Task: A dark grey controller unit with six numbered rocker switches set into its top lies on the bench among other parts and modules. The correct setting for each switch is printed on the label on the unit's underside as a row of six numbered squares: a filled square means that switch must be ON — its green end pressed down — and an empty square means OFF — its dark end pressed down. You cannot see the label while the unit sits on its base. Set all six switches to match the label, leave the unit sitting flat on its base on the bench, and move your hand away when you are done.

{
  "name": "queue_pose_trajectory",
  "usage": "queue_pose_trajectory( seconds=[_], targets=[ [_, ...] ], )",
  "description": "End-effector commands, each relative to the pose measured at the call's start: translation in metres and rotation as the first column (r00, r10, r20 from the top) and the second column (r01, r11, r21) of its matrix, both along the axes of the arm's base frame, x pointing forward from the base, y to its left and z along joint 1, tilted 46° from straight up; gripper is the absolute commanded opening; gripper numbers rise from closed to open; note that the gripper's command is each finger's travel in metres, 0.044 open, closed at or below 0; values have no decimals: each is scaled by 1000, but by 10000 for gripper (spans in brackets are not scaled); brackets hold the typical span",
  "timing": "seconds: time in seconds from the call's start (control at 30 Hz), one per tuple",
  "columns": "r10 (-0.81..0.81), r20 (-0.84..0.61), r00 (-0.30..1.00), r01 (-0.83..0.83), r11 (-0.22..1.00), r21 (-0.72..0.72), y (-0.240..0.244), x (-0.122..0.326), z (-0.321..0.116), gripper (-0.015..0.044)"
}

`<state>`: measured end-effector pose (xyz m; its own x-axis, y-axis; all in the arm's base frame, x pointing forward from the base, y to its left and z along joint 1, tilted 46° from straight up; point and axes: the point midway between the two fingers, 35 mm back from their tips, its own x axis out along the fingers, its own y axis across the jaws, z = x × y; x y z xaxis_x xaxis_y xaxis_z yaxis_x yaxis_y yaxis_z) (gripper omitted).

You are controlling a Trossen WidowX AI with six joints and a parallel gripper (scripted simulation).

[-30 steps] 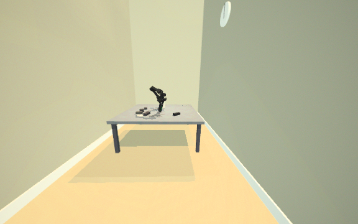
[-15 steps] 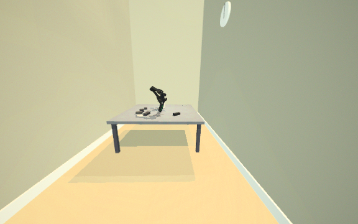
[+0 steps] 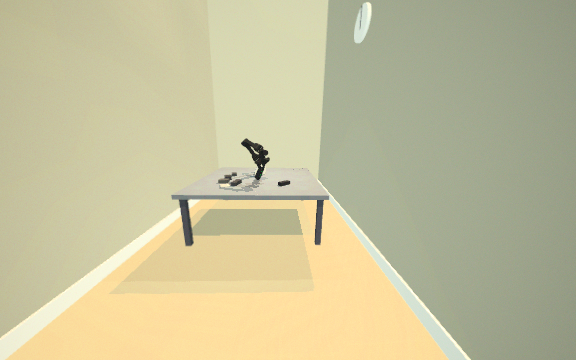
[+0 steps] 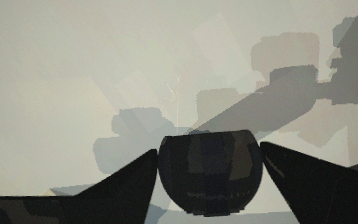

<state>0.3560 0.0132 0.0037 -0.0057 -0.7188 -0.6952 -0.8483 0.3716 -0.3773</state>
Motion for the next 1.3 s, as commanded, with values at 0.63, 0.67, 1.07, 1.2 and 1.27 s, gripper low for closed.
queue_pose_trajectory(
  seconds=[0.63, 0.67, 1.07, 1.2, 1.27],
  targets=[
    [-8, -9, 1000, 8, 1000, 0, 1, 7, -19, 338],
    [-8, -9, 1000, 8, 1000, 0, 1, 8, -19, 338],
    [-8, -8, 1000, 8, 1000, 0, 2, 12, -28, 338],
    [-8, -8, 1000, 8, 1000, 0, 2, 13, -31, 338],
    [-8, -8, 1000, 8, 1000, 0, 2, 14, -32, 338]
  ],
)
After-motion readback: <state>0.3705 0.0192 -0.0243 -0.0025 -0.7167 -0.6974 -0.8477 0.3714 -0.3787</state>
